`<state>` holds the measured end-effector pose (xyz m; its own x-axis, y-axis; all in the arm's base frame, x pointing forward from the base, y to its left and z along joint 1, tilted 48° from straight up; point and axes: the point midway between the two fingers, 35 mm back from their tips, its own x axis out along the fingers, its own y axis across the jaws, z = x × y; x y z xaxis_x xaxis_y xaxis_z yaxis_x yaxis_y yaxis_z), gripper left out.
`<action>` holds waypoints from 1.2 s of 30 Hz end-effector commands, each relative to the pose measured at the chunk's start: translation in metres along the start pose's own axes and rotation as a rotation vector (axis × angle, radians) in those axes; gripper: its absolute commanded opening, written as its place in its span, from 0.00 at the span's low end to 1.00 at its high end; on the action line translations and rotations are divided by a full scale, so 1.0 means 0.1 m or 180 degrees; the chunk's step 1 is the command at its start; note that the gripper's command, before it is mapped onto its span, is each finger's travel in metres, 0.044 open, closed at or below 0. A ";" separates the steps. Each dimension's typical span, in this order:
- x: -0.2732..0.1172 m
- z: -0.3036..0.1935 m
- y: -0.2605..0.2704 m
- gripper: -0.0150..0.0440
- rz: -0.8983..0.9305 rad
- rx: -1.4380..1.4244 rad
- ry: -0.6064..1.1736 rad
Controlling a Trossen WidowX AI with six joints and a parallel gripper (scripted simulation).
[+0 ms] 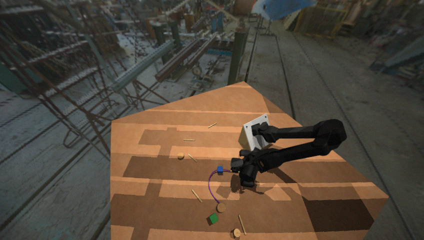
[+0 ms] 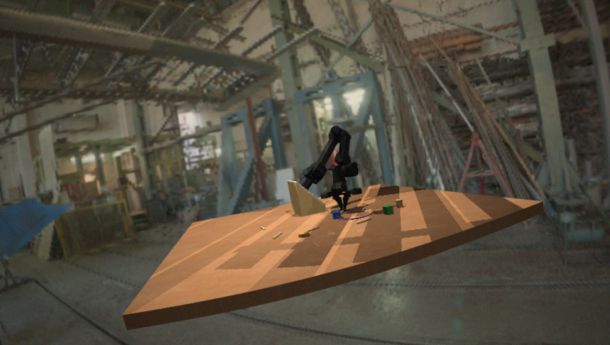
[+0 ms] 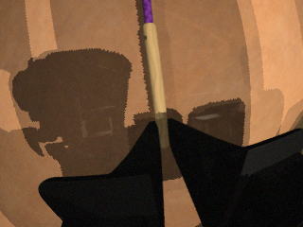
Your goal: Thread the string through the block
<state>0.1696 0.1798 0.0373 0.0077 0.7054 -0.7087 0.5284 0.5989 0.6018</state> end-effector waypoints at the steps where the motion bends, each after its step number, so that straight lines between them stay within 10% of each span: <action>1: 0.02 -0.03 0.01 0.25 0.0003 -0.0028 0.0029; 11: 0.02 -0.03 0.01 0.25 0.0003 -0.0028 0.0029; 19: -0.07 0.03 0.00 0.61 -0.0010 -0.0005 -0.0006; 26: -0.78 0.09 0.02 0.61 0.0016 -0.0024 0.0001; 36: -0.80 0.09 0.02 0.61 0.0020 -0.0024 0.0002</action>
<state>0.1771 0.1238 0.0855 0.0006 0.7033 -0.7109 0.5330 0.6013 0.5953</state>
